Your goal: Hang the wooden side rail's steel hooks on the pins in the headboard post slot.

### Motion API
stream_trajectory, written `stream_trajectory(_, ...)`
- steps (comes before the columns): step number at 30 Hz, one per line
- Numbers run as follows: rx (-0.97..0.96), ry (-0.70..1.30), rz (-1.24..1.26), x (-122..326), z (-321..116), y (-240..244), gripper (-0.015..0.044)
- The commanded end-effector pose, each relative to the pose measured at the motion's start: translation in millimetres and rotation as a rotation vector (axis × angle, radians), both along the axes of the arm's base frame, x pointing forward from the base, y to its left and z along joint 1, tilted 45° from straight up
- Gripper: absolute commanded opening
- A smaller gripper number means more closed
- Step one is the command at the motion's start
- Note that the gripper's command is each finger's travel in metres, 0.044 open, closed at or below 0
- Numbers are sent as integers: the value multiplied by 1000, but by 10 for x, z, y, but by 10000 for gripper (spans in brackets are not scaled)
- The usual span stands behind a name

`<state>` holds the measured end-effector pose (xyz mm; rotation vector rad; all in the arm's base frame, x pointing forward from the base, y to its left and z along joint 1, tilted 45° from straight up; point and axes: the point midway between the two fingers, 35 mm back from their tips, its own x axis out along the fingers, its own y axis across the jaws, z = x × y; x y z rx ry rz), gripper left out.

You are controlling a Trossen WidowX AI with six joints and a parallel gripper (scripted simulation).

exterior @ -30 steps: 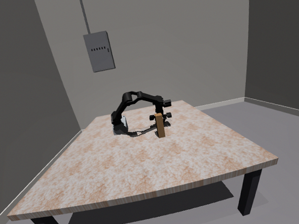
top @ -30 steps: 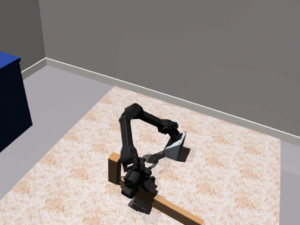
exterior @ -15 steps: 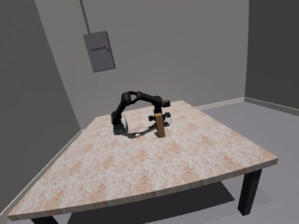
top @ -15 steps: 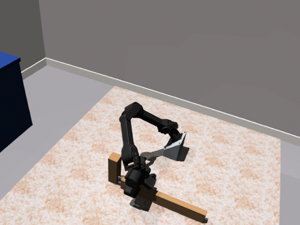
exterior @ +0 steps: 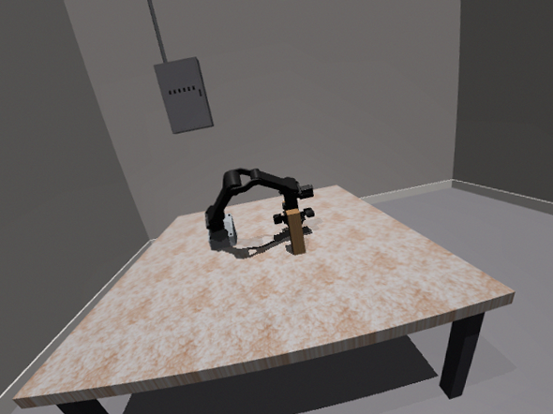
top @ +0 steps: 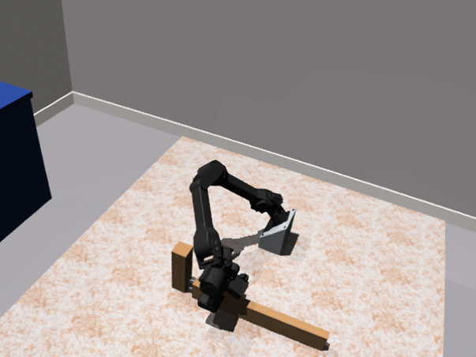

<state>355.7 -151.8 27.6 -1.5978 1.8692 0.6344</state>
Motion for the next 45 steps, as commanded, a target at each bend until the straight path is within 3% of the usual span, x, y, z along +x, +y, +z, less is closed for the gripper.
stream_trajectory(1, 1, 16, 11, -34, -5, 10, 0)
stream_trajectory(45, 0, 3, 1, -160, -3, 25, 0)
